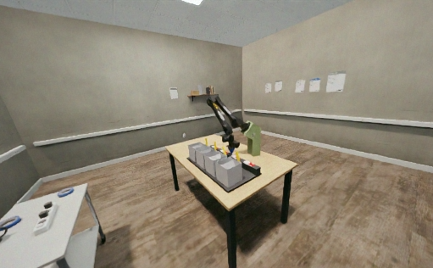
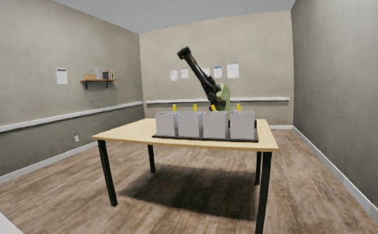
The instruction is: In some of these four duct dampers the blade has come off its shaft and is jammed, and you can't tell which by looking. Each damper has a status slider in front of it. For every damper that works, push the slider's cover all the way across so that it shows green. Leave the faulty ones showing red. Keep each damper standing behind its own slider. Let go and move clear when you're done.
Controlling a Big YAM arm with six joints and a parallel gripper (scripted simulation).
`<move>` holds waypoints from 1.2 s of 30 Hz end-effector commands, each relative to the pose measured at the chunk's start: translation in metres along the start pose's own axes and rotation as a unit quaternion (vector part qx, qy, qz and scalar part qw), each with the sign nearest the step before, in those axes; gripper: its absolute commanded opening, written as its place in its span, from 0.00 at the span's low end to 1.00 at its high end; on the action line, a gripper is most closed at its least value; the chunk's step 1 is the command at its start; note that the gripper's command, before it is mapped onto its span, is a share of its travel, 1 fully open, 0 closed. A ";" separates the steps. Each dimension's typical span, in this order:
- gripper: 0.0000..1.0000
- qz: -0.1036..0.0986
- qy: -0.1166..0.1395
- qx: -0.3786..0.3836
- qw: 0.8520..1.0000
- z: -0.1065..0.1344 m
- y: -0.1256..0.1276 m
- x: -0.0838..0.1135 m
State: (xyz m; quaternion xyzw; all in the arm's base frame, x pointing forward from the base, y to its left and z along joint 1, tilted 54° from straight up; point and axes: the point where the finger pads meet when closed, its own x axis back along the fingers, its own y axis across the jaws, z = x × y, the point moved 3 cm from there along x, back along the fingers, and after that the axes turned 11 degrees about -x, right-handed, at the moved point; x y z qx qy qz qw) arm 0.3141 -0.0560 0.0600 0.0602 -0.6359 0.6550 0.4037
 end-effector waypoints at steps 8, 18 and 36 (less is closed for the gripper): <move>0.00 -0.001 0.003 0.001 1.000 0.003 0.002 -0.001; 0.00 -0.002 0.003 0.001 1.000 0.003 0.002 -0.003; 0.00 0.001 0.003 0.001 1.000 0.002 -0.002 -0.013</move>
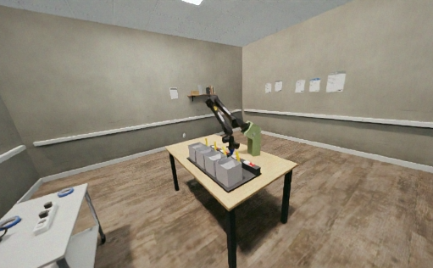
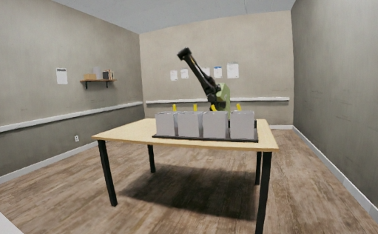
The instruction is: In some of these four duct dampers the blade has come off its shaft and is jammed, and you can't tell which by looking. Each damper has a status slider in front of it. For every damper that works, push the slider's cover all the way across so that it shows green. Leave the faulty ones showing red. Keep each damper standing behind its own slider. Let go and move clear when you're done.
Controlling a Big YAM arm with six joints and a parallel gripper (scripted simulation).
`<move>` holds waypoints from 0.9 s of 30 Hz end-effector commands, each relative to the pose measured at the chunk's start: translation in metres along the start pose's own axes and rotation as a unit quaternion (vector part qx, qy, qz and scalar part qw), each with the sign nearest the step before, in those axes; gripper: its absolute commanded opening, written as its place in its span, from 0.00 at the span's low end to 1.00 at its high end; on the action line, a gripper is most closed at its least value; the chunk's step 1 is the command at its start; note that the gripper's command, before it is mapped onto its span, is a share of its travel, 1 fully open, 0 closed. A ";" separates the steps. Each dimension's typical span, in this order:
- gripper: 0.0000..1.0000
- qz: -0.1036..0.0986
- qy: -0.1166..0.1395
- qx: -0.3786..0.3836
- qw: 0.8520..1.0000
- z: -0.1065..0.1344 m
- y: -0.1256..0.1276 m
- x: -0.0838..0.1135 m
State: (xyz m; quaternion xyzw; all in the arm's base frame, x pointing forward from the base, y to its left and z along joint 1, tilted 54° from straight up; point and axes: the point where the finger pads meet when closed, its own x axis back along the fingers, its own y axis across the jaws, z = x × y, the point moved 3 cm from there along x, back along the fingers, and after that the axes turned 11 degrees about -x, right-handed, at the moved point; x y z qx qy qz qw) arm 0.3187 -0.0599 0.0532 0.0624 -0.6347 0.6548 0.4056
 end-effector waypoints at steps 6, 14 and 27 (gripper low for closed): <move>0.00 0.004 0.003 -0.002 1.000 0.003 -0.003 -0.004; 0.00 0.007 0.001 -0.003 1.000 0.002 -0.005 -0.004; 0.00 0.007 0.001 -0.003 1.000 0.002 -0.005 -0.004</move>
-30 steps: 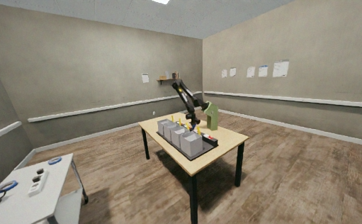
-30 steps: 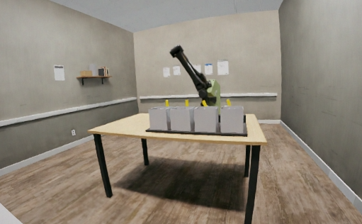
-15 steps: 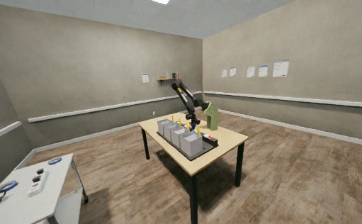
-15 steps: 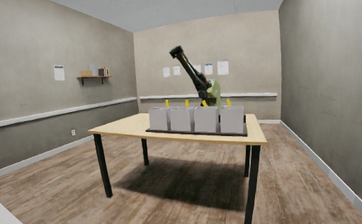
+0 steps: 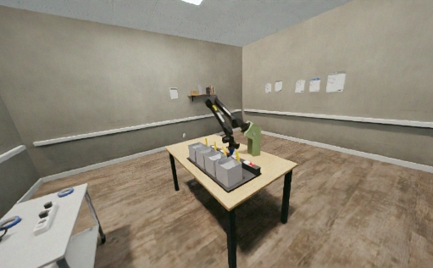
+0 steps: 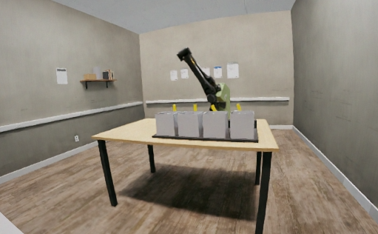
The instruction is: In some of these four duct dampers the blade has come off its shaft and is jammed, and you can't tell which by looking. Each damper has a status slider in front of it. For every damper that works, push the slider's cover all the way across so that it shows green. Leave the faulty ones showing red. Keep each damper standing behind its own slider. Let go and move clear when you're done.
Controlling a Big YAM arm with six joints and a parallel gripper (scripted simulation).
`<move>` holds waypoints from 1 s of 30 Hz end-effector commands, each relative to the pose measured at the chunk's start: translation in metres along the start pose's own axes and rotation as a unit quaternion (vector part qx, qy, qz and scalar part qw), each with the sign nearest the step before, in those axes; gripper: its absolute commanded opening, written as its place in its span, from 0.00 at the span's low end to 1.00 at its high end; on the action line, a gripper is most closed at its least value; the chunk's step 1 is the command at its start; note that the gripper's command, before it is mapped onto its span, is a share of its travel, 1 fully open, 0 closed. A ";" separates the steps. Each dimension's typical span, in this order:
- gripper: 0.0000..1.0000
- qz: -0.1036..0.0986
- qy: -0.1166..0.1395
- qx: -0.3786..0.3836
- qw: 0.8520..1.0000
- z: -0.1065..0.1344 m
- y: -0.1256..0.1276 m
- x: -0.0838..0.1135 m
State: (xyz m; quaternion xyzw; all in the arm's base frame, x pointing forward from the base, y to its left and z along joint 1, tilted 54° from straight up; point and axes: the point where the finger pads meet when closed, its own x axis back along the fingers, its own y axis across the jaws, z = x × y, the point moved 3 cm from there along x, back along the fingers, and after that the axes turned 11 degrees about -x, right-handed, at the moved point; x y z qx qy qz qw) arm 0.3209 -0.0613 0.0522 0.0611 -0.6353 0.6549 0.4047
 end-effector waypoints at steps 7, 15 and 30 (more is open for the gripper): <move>0.00 0.005 0.000 -0.002 1.000 0.000 -0.004 -0.001; 0.00 0.004 -0.002 -0.001 1.000 -0.003 -0.003 -0.001; 0.00 0.006 -0.005 -0.003 1.000 -0.008 -0.003 0.000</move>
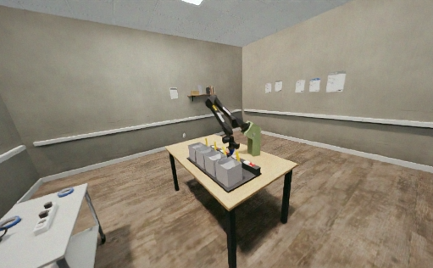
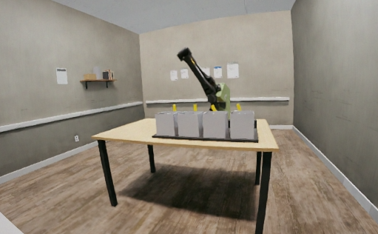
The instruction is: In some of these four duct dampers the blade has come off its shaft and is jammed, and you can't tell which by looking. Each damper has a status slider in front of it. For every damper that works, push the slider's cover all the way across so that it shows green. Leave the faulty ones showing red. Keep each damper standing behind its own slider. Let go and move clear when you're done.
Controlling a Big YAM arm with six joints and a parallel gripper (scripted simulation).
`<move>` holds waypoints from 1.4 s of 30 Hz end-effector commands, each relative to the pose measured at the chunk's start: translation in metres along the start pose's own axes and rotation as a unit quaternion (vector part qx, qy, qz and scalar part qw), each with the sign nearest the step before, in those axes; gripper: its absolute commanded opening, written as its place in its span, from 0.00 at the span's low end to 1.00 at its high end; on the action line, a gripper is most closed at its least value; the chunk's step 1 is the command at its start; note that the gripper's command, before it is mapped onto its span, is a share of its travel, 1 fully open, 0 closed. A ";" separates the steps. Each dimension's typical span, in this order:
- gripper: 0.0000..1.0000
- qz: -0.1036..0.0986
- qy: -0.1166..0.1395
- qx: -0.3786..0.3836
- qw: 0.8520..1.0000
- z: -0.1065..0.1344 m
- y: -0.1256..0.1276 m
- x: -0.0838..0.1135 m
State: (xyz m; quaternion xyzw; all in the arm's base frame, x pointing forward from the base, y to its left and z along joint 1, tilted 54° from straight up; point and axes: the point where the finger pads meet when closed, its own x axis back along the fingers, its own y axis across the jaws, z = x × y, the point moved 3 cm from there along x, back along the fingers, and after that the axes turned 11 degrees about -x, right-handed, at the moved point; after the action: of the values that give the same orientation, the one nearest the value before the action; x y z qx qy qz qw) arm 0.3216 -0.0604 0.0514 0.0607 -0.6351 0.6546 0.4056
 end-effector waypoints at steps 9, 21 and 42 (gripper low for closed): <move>0.00 0.002 -0.005 -0.001 1.000 -0.009 0.000 0.000; 0.00 0.004 -0.007 -0.002 1.000 -0.013 -0.001 0.001; 0.00 0.004 -0.007 -0.002 1.000 -0.024 0.001 0.000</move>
State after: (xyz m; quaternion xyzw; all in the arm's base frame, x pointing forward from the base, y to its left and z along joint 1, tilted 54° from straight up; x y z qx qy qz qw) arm 0.3261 -0.0487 0.0464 0.0573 -0.6340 0.6541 0.4086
